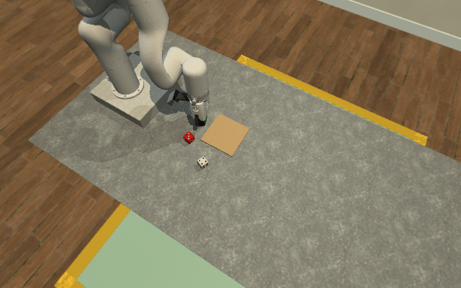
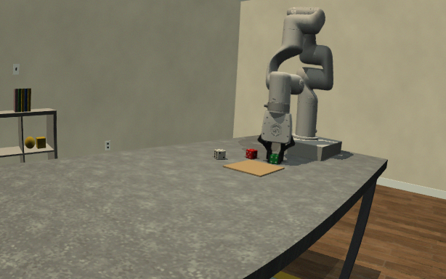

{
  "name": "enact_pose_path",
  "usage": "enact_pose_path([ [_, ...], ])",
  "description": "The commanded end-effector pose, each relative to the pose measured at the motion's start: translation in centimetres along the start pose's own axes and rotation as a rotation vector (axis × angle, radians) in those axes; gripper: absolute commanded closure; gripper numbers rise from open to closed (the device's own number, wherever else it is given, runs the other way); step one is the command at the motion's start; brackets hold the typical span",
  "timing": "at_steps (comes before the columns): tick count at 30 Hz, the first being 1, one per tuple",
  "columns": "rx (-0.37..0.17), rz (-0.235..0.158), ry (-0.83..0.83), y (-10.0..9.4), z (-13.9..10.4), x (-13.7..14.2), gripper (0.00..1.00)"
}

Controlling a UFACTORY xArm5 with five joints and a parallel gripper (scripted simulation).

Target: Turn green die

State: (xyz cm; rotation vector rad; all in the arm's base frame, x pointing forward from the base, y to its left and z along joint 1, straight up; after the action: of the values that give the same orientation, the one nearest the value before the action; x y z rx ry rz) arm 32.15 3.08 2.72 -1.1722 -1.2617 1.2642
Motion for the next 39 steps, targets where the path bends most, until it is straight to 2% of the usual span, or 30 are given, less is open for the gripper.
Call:
enact_pose_path([
  [1,-0.003,0.000,0.000,-0.1,-0.1,0.0,0.73],
  [10,-0.003,0.000,0.000,-0.4,-0.1,0.0,0.73],
  [12,-0.003,0.000,0.000,-1.0,-0.1,0.0,0.73],
  [15,-0.003,0.000,0.000,-2.7,-0.1,0.0,0.73],
  [22,-0.003,0.000,0.000,-7.8,-0.1,0.0,0.73],
  [25,-0.003,0.000,0.000,-9.3,-0.1,0.0,0.73],
  [39,-0.003,0.000,0.000,-9.9,-0.1,0.0,0.73],
])
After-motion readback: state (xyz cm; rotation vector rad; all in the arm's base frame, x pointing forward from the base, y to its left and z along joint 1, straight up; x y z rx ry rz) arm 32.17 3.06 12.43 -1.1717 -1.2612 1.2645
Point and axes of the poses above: the point where the finger pads meet when closed, its own y axis out along the fingers, its own x axis across the jaws, z = x × y, the point moved 6 cm from there along -y, back along the fingers, and after that the axes turned 14 degrees about y, right-handed, at the moved point
